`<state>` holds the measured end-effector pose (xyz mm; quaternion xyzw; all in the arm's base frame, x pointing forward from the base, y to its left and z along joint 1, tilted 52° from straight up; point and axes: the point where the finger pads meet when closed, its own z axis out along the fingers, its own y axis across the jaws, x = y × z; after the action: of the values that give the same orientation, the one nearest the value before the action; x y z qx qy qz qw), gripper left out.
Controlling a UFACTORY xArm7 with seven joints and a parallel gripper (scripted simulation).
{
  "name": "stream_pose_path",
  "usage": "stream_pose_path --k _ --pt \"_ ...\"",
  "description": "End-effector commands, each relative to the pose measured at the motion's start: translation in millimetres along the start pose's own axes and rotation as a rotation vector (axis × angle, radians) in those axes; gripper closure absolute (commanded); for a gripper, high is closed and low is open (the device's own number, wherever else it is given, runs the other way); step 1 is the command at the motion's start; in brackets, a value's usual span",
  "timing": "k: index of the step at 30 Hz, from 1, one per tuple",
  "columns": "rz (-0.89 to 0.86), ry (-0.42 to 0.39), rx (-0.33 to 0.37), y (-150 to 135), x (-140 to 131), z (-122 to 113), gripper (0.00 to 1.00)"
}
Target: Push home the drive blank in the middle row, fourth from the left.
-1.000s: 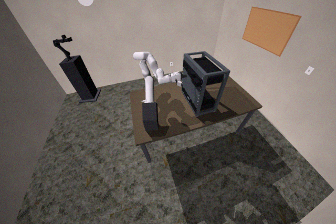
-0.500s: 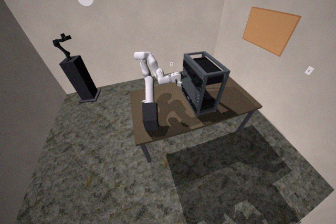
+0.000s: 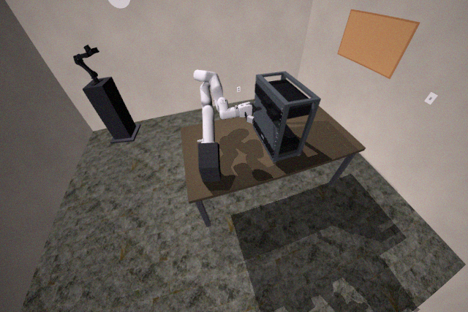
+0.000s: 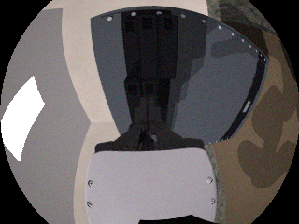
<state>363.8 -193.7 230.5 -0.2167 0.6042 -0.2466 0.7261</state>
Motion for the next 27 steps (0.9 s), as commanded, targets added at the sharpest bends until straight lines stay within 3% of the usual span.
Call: stream_pose_path --k 1,8,20,27 --pt "0.001 -0.011 0.006 -1 11 -1 1.00" --pt "-0.001 -0.012 0.007 -1 19 -3 1.00" --pt "-0.001 -0.012 0.007 0 65 -14 1.00" --pt "-0.001 -0.012 0.006 0 72 -15 1.00"
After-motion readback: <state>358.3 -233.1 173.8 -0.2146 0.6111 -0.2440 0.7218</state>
